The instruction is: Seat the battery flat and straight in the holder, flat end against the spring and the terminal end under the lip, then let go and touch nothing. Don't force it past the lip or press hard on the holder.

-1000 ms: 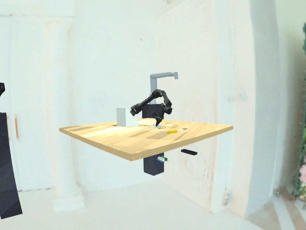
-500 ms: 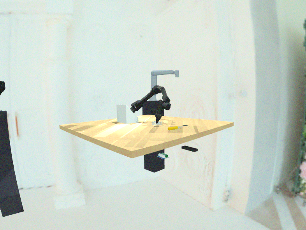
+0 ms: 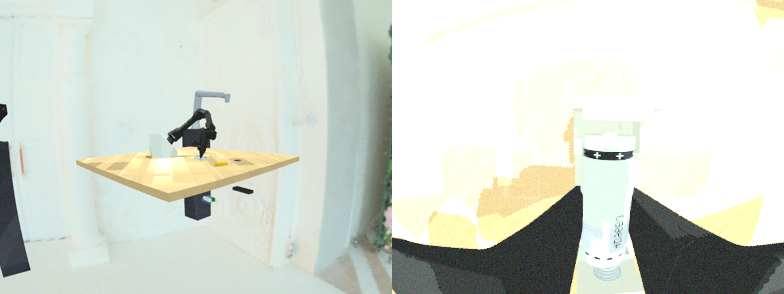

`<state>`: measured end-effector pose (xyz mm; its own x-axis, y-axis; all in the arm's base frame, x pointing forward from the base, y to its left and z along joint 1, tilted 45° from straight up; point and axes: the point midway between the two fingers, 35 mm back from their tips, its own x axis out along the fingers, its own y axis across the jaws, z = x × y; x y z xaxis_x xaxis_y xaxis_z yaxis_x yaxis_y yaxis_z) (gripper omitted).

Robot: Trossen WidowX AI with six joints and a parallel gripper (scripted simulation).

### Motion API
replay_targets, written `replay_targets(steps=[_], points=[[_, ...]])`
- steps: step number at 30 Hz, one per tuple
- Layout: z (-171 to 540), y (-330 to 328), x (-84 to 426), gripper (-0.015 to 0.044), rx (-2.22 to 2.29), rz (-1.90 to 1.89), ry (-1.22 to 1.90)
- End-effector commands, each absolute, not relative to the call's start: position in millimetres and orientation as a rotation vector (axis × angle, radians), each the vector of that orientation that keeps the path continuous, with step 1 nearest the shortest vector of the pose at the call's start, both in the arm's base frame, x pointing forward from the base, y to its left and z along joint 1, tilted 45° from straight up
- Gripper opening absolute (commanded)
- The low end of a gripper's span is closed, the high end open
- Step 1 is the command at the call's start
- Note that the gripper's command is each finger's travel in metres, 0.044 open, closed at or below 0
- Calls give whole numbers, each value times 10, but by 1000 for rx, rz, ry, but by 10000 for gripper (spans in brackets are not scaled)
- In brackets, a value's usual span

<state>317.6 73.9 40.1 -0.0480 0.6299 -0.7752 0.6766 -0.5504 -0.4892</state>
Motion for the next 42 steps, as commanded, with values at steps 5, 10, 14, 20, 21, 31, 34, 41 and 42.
replay_targets(steps=[5,10,14,20,21,31,34,41,42], points=[[445,775,3204,77,2207,-1616,1490],[444,777,3203,77,2212,-1611,1491],[444,777,3203,77,2212,-1611,1491],[444,777,3203,77,2212,-1611,1491],[444,777,3203,77,2212,-1611,1491],[397,748,3147,77,2214,-1610,1489],[380,739,3127,77,2215,-1610,1489],[342,722,3083,77,2219,-1610,1489],[339,720,3080,77,2219,-1610,1489]])
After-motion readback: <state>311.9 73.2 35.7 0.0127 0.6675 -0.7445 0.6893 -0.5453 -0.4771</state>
